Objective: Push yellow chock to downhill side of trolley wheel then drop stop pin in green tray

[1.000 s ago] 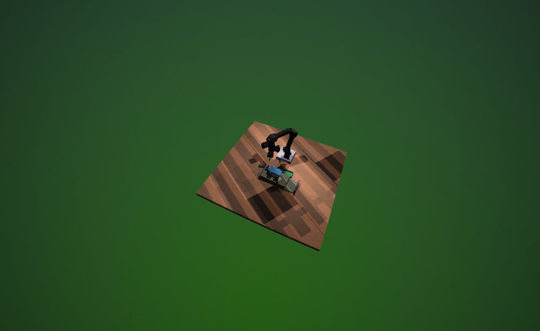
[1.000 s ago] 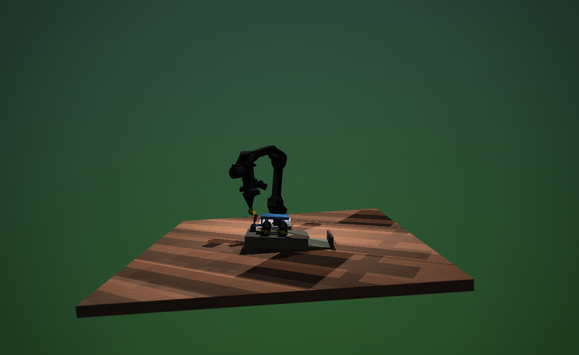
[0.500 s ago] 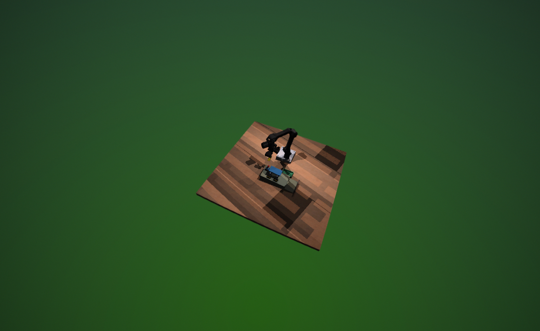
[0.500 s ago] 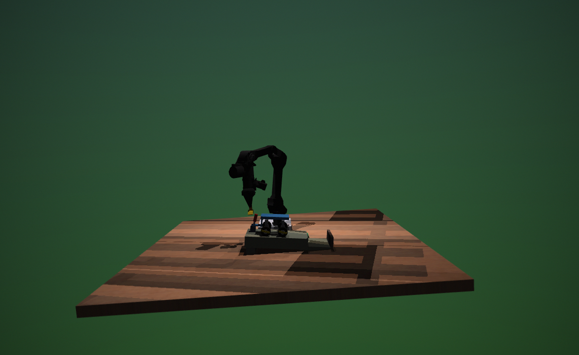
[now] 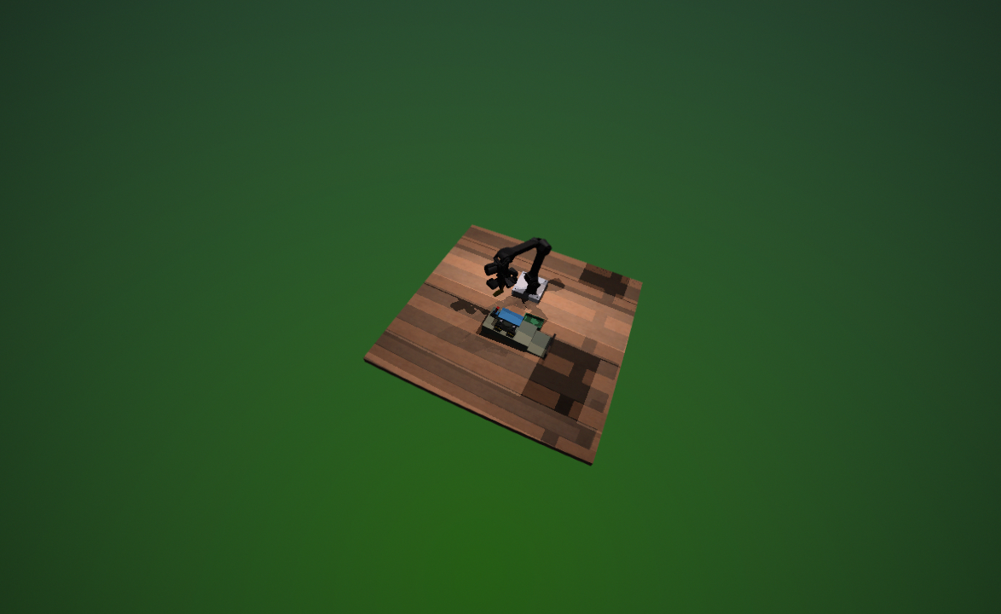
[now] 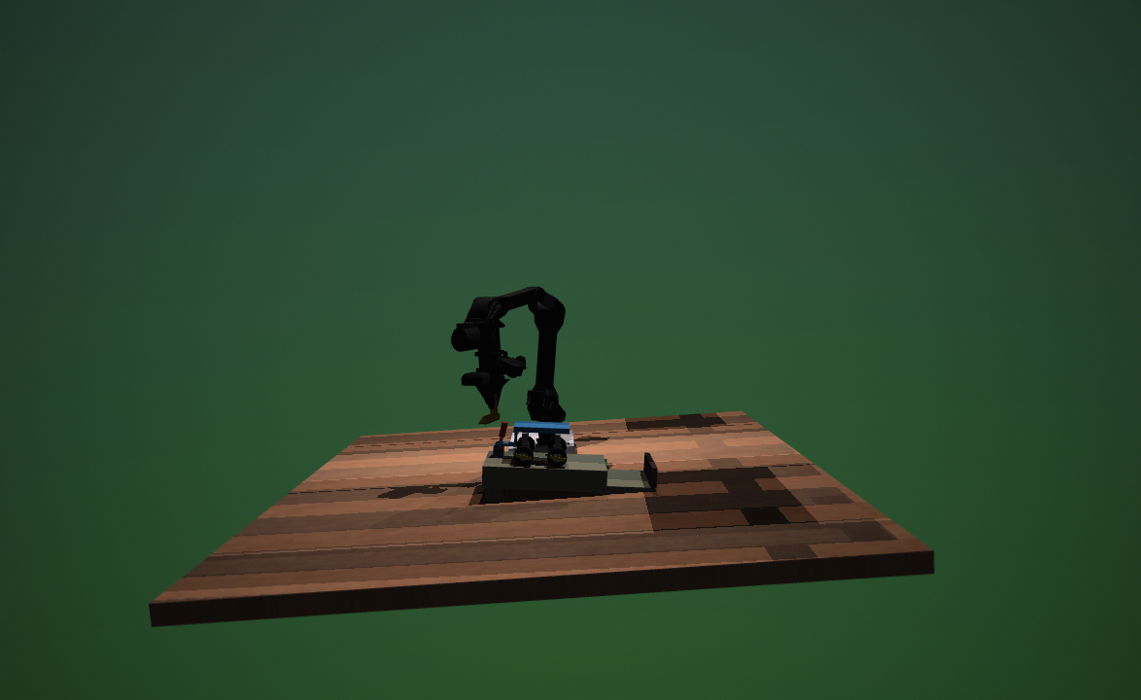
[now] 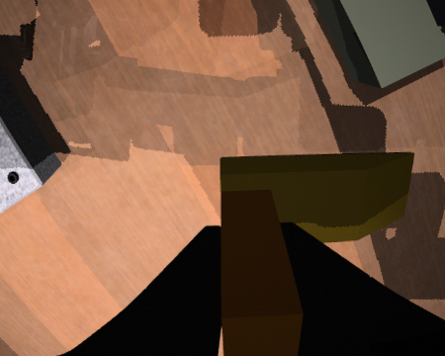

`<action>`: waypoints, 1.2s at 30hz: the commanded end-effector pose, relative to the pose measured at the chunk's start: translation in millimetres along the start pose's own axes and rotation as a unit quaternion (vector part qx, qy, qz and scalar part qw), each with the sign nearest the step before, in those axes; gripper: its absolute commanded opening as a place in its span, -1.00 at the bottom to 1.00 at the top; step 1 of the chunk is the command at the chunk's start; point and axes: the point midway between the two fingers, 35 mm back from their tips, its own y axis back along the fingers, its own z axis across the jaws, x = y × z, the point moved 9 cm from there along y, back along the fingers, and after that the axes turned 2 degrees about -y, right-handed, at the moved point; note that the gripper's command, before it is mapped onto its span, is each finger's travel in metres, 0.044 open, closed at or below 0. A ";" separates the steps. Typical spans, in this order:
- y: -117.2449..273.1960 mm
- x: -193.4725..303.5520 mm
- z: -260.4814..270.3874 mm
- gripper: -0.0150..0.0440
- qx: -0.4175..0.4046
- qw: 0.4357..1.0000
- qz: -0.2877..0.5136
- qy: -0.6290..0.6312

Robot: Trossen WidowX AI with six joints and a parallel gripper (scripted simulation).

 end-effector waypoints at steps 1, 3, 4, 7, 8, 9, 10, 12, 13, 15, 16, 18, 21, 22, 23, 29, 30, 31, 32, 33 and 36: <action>0.1 0.0 -0.1 -0.49 -0.001 0.999 0.000 -0.040; 0.1 0.0 -0.1 -0.49 -0.001 0.998 0.000 -0.057; 0.1 0.0 -0.1 -0.49 -0.001 0.997 0.000 -0.071; 0.1 0.0 -0.1 -0.49 -0.001 0.993 0.000 -0.122; 0.1 0.0 -0.1 -0.49 -0.001 0.990 0.000 -0.138; 0.1 0.0 -0.1 -0.49 -0.001 0.988 0.000 -0.155; 0.1 0.0 -0.1 -0.49 -0.001 0.985 0.000 -0.172; 0.1 0.1 -0.1 -0.49 -0.001 0.979 0.000 -0.205; 0.1 0.1 -0.2 -0.49 -0.001 0.975 0.000 -0.222; 0.1 0.1 -0.2 -0.49 -0.001 0.967 0.000 -0.255; 0.1 0.1 -0.2 -0.49 -0.001 0.962 0.000 -0.271; 0.1 0.1 -0.2 -0.49 -0.001 0.953 0.000 -0.304; 0.1 0.2 -0.2 -0.49 -0.001 0.936 0.000 -0.352; 0.1 0.2 -0.2 -0.49 -0.001 0.930 0.000 -0.368; 0.1 0.2 -0.2 -0.49 -0.001 0.923 0.000 -0.384; 0.1 0.3 -0.2 -0.49 -0.002 0.879 0.000 -0.476; 0.1 0.3 -0.2 -0.49 -0.002 0.871 0.000 -0.491; 0.1 0.3 -0.2 -0.49 -0.002 0.864 0.000 -0.503; 0.1 0.3 -0.2 -0.49 -0.002 0.860 0.000 -0.511; 0.1 0.3 -0.2 -0.49 -0.002 0.858 0.000 -0.513; 0.1 0.3 -0.2 -0.49 -0.002 0.858 0.000 -0.513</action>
